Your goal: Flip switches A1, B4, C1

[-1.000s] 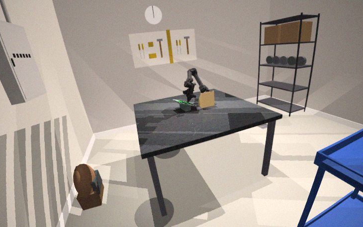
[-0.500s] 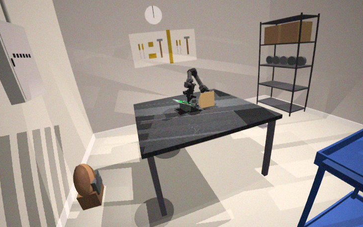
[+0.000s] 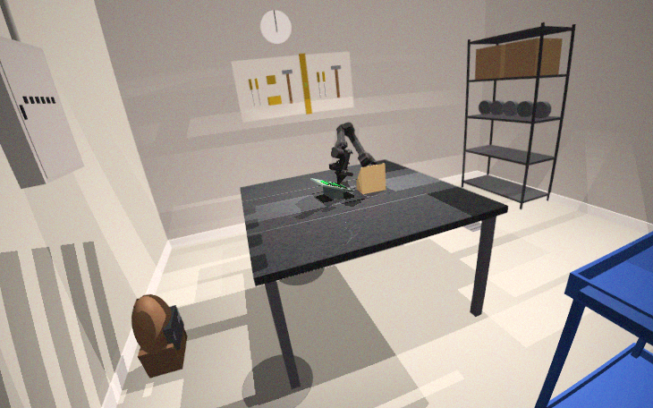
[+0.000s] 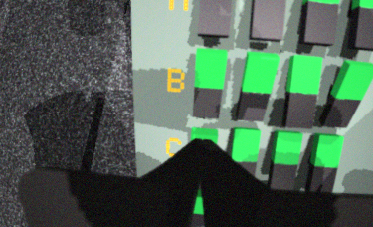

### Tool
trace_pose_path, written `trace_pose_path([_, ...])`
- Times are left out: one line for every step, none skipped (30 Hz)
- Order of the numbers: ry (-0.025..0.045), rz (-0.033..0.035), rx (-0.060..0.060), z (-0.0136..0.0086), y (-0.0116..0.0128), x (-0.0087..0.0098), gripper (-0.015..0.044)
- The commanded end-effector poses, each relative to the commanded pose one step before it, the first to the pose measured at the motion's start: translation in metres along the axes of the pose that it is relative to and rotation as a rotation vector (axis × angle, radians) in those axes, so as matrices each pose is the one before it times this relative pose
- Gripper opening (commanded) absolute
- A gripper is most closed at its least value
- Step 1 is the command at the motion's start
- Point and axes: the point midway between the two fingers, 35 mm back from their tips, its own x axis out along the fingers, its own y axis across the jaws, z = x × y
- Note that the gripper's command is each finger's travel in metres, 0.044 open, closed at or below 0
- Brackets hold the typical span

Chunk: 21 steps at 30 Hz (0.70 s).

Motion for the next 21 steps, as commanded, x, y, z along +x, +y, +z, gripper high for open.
trace_pose_path([-0.00085,-0.00568,-0.0057,-0.00022,-0.00061,0.00095,0.0000])
trace_pose_path([0.00000,-0.00001,0.0000,0.00000,0.00000,0.00013,0.0000])
trace_pose_path([0.00000,-0.00001,0.0000,0.00000,0.00000,0.00013,0.0000])
trace_pose_path([0.00000,-0.00001,0.0000,0.00000,0.00000,0.00013,0.0000])
trace_pose_path([0.00000,-0.00001,0.0000,0.00000,0.00000,0.00013,0.0000])
trace_pose_path([0.00000,-0.00001,0.0000,0.00000,0.00000,0.00013,0.0000])
trace_pose_path([0.00000,-0.00001,0.0000,0.00000,0.00000,0.00013,0.0000])
trace_pose_path([0.00000,-0.00001,0.0000,0.00000,0.00000,0.00013,0.0000])
trace_pose_path([0.00000,-0.00001,0.0000,0.00000,0.00000,0.00013,0.0000])
trace_pose_path([0.00000,-0.00001,0.0000,0.00000,0.00000,0.00013,0.0000])
trace_pose_path([0.00000,-0.00001,0.0000,0.00000,0.00000,0.00013,0.0000])
trace_pose_path([0.00000,-0.00001,0.0000,0.00000,0.00000,0.00013,0.0000])
trace_pose_path([0.00000,-0.00001,0.0000,0.00000,0.00000,0.00013,0.0000])
trace_pose_path([0.00000,-0.00001,0.0000,0.00000,0.00000,0.00013,0.0000])
trace_pose_path([0.00000,-0.00001,0.0000,0.00000,0.00000,0.00013,0.0000])
trace_pose_path([0.00000,-0.00001,0.0000,0.00000,0.00000,0.00013,0.0000])
trace_pose_path([0.00000,-0.00001,0.0000,0.00000,0.00000,0.00013,0.0000])
trace_pose_path([0.00000,-0.00001,0.0000,0.00000,0.00000,0.00013,0.0000])
trace_pose_path([0.00000,-0.00001,0.0000,0.00000,0.00000,0.00013,0.0000])
trace_pose_path([0.00000,-0.00001,0.0000,0.00000,0.00000,0.00013,0.0000])
trace_pose_path([0.00000,-0.00001,0.0000,0.00000,0.00000,0.00013,0.0000])
